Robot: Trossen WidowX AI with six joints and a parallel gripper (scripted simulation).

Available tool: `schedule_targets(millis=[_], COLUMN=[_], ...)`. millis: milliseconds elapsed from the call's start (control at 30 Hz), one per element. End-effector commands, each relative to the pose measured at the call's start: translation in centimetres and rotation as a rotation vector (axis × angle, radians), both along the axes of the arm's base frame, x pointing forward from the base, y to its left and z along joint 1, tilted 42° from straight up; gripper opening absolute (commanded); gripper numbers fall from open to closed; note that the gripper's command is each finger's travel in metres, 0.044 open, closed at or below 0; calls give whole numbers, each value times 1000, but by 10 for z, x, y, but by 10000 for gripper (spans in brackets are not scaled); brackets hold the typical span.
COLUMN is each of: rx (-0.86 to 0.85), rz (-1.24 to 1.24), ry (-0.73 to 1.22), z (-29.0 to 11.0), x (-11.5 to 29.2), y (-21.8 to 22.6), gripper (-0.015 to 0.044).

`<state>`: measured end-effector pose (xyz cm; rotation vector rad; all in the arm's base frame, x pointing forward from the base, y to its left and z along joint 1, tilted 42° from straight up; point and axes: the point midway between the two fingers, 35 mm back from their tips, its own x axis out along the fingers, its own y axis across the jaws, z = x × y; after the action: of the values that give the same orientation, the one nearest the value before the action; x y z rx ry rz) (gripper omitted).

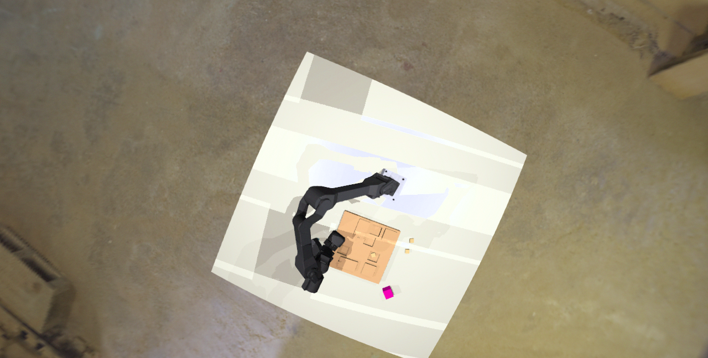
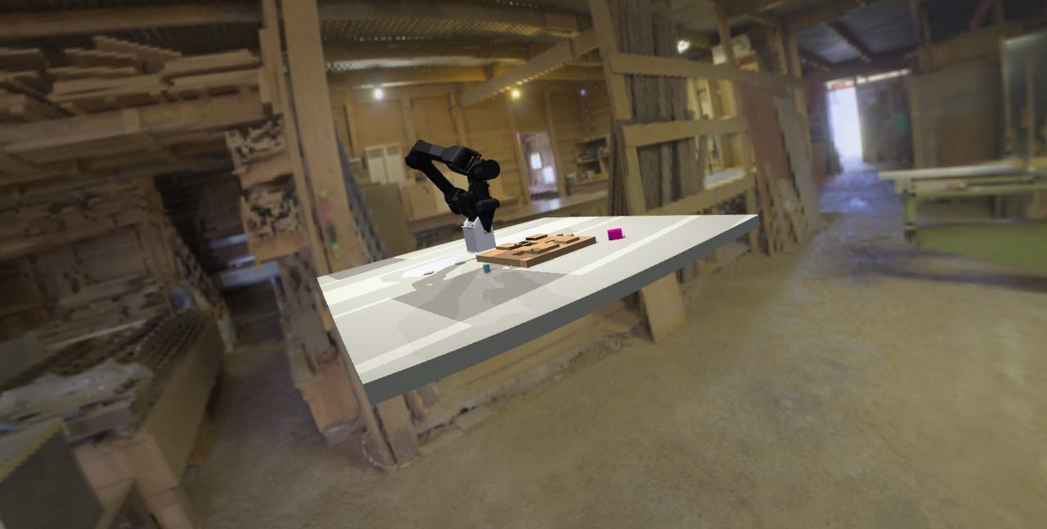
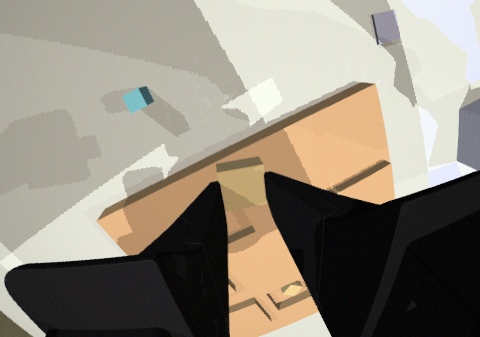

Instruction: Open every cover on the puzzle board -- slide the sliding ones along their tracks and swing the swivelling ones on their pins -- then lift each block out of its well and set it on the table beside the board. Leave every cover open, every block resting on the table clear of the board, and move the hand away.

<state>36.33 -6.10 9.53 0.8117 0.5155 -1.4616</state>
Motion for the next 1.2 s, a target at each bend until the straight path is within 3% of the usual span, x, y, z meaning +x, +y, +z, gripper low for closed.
schedule_targets(millis=[0,600,1167], rx=[-1,-13,-10], rz=[3,2,1], ry=[2,2,2], z=[8,40,22], x=[-8,-47,-43], y=[-10,-51,-66], gripper=[80,80,80])
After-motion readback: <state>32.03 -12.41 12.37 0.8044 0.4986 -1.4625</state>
